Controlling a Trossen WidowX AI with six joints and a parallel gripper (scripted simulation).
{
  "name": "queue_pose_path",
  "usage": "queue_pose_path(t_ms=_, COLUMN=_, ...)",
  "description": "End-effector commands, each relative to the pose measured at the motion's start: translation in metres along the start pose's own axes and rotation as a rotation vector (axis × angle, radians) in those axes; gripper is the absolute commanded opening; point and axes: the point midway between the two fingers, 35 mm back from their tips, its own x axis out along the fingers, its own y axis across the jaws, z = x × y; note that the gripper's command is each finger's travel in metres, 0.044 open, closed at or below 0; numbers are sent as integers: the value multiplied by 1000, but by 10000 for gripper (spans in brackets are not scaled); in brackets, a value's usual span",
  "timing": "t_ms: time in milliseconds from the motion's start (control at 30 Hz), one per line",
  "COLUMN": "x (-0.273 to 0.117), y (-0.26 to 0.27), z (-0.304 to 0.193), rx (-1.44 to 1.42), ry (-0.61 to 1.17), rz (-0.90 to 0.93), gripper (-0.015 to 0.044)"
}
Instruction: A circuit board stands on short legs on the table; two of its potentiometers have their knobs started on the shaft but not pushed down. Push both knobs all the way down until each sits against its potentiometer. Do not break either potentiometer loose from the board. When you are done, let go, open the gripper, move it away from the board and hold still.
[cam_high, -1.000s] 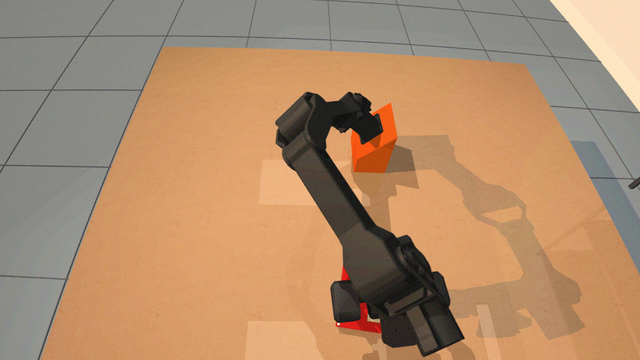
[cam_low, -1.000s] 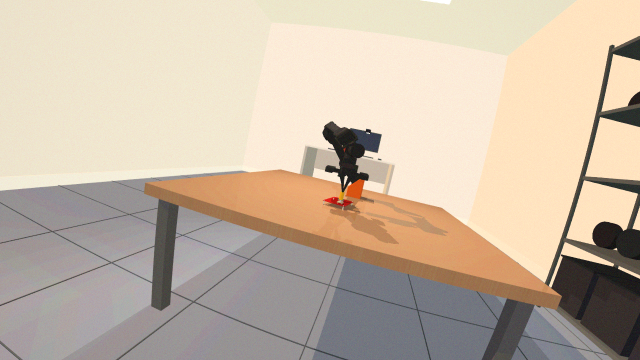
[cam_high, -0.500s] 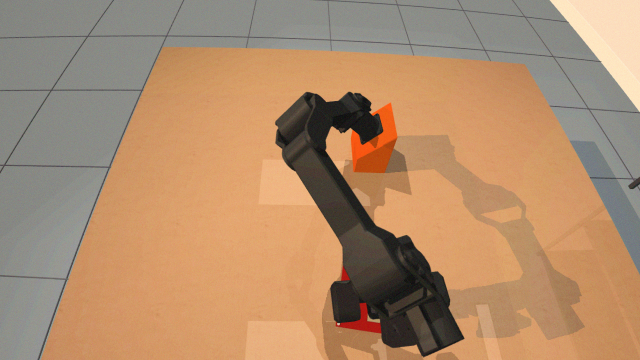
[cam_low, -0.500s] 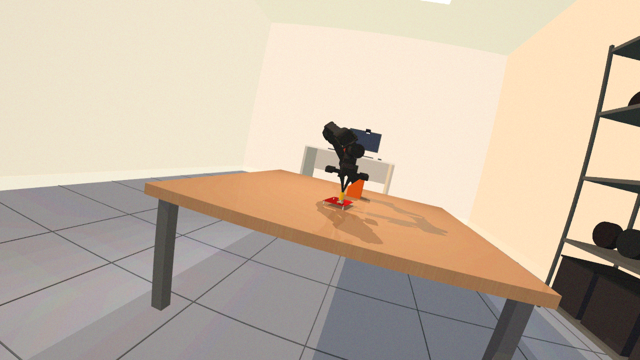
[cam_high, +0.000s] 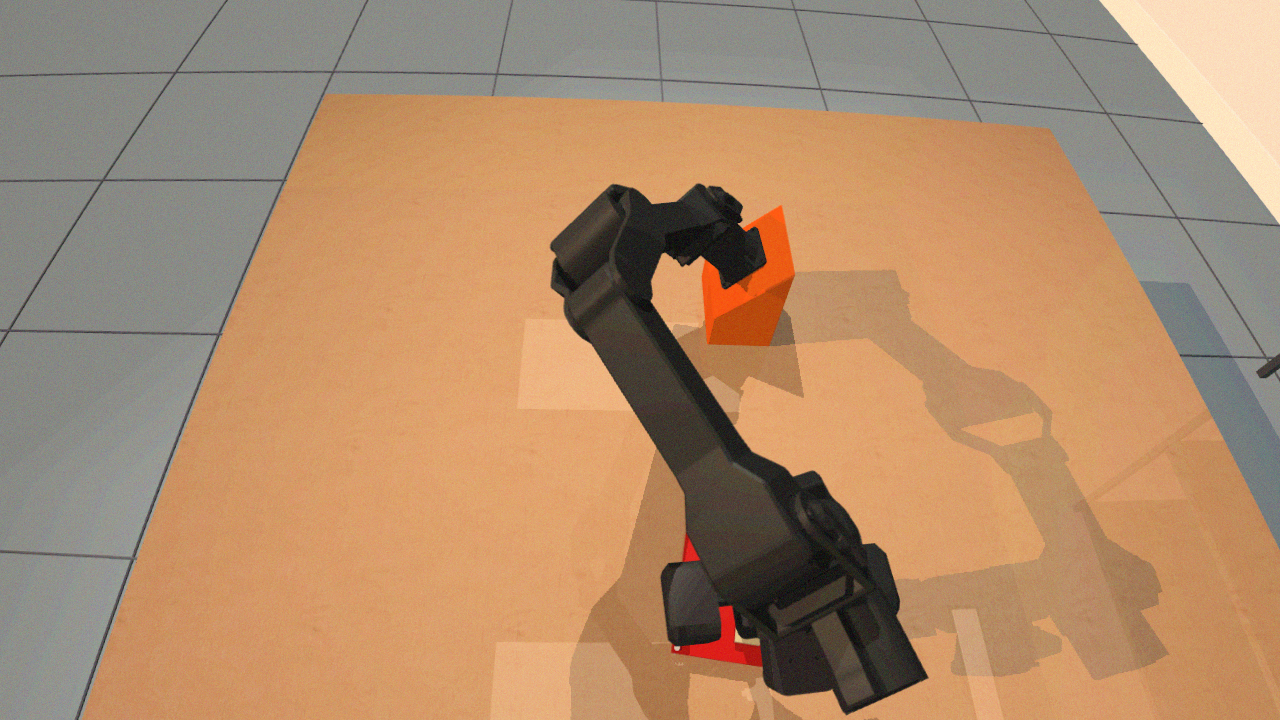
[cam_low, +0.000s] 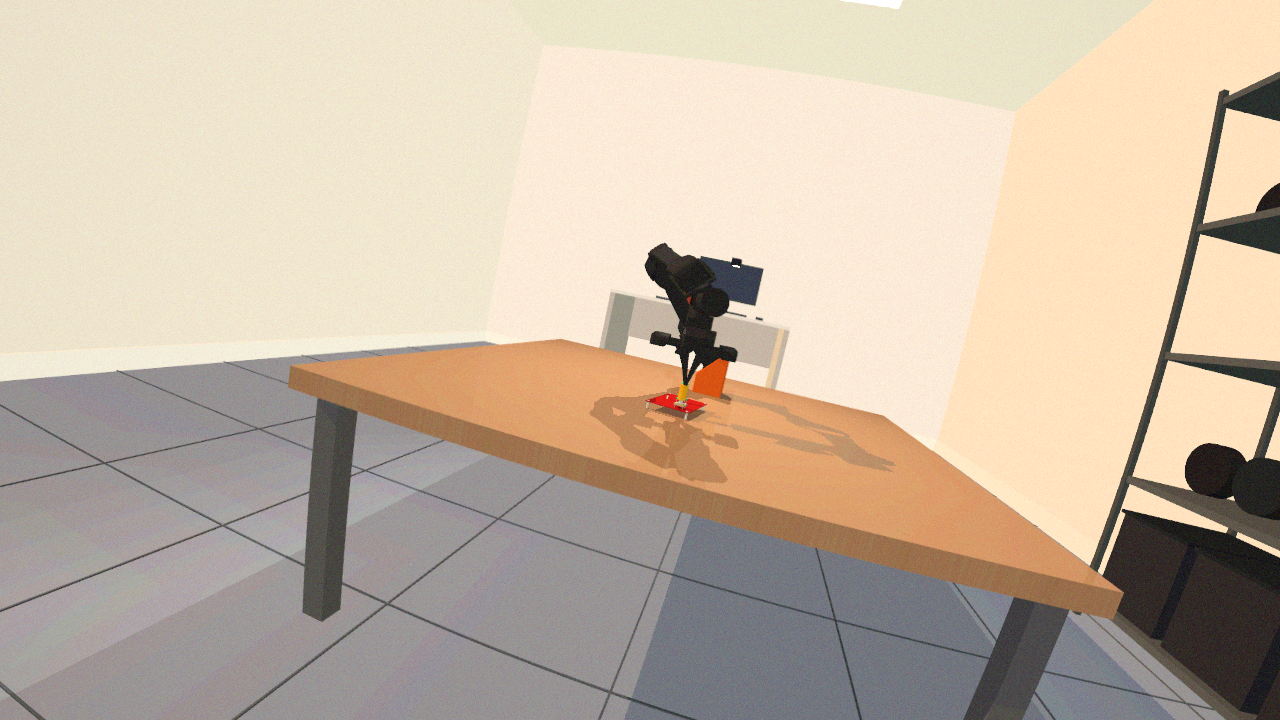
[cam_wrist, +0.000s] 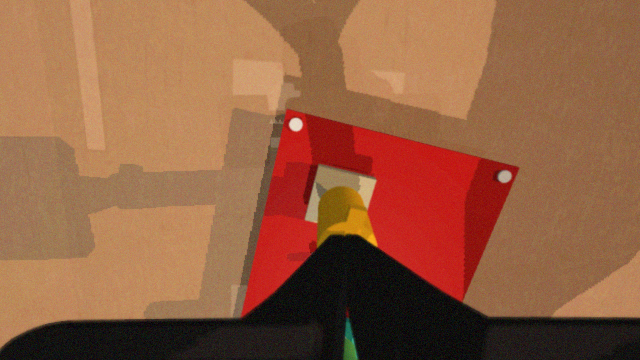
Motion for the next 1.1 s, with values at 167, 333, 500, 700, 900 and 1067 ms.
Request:
queue_pose_path(t_ms=167, x=4, y=-2, z=0, rx=1, ry=4, rz=-2, gripper=0)
queue_pose_path(t_ms=333, x=-1, y=-2, z=0, rx=1, ry=4, rz=-1, gripper=0)
queue_pose_path(t_ms=500, x=-9, y=-2, z=0, rx=1, ry=4, rz=-1, gripper=0)
queue_pose_path(t_ms=700, x=-10, y=-1, z=-1, rx=-8, ry=4, rz=-5, gripper=53)
queue_pose_path(t_ms=900, x=-10, y=-1, z=-1, rx=-8, ry=4, rz=-5, gripper=210)
queue_pose_path(t_ms=1067, x=-24, y=6, z=-32, rx=-9, ry=2, rz=2, gripper=341)
